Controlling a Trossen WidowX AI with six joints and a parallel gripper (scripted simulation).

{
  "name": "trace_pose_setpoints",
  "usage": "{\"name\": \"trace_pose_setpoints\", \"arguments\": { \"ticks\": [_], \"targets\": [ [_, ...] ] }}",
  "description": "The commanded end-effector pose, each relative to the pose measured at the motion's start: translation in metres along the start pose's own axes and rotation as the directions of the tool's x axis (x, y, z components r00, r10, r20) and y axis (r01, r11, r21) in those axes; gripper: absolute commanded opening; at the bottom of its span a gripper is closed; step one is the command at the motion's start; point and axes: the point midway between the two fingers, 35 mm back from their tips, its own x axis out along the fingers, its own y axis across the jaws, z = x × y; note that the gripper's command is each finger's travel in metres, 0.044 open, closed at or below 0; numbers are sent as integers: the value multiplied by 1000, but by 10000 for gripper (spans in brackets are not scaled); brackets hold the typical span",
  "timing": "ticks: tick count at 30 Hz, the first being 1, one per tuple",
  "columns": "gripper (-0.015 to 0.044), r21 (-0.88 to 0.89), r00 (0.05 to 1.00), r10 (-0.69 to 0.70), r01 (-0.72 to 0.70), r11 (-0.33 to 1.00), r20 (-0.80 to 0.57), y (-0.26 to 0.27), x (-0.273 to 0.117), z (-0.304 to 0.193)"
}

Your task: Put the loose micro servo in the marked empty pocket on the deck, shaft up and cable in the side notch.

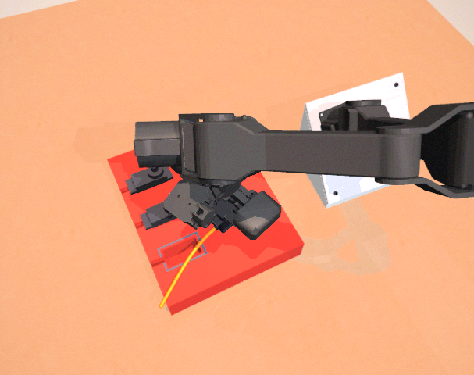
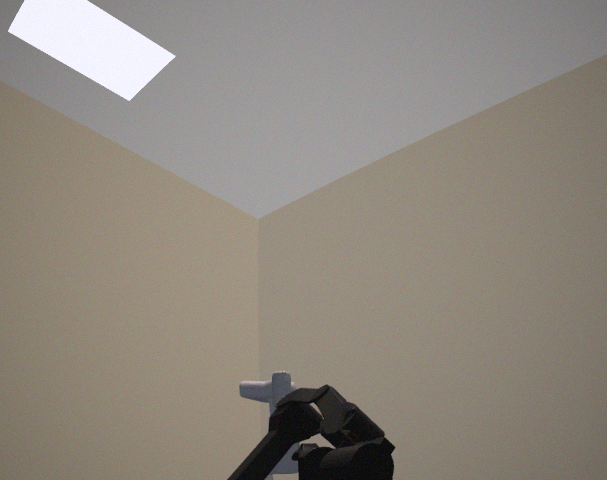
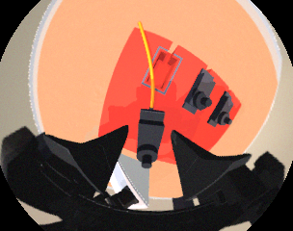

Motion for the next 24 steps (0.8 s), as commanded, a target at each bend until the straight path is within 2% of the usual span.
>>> {"name": "trace_pose_setpoints", "arguments": {
  "ticks": [1, 3, 9, 12, 18, 24],
  "targets": [
    [177, 4, 1000, 3, -3, 1000, 4, 0, 0, 1],
    [125, 4, 1000, 3, -3, 1000, 4, 0, 0, 1],
    [85, 4, 1000, 3, -3, 1000, 4, 0, 0, 1],
    [6, 4, 1000, 2, -2, 1000, 4, 0, -5, 1],
    [0, 4, 1000, 2, -2, 1000, 3, 3, -29, -2],
    [0, 4, 1000, 2, -2, 1000, 3, 4, -30, -1]
  ]
}}
